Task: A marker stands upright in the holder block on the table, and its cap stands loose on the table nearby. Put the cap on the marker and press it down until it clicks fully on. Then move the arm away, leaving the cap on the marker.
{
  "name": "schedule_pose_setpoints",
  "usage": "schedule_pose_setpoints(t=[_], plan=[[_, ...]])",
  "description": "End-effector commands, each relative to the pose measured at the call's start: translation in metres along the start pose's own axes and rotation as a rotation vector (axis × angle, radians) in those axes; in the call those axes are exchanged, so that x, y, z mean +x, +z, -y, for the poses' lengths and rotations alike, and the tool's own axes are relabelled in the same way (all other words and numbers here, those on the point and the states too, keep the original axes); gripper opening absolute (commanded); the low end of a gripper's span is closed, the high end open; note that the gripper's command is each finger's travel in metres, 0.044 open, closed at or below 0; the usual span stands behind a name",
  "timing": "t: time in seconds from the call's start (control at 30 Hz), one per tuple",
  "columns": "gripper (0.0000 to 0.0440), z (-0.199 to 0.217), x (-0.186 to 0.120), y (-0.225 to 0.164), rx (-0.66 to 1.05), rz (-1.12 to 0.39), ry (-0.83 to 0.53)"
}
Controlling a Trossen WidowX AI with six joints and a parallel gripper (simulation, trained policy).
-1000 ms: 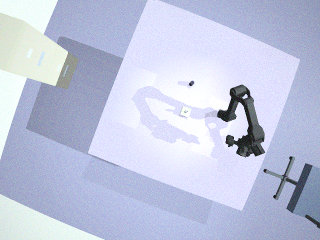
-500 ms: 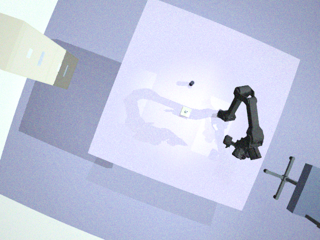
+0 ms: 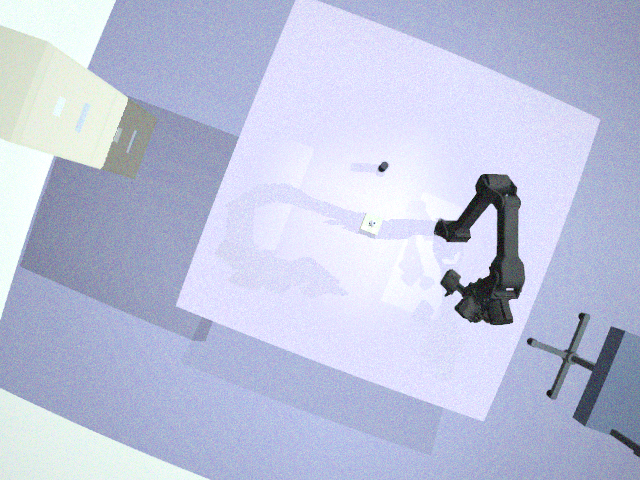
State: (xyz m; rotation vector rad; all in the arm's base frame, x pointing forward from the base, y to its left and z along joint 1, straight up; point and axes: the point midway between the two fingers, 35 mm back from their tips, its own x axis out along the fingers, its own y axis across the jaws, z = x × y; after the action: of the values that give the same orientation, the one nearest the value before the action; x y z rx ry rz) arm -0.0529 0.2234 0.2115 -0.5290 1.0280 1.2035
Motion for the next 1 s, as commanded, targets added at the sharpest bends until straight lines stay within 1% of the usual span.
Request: schedule_pose_setpoints(t=[0.0,0.97], plan=[[0.033,0.004,0.001,0.006,0.039,-0.012,-0.012],[0.0332,0.051,-0.013,0.056,0.36,-0.005,-0.08]])
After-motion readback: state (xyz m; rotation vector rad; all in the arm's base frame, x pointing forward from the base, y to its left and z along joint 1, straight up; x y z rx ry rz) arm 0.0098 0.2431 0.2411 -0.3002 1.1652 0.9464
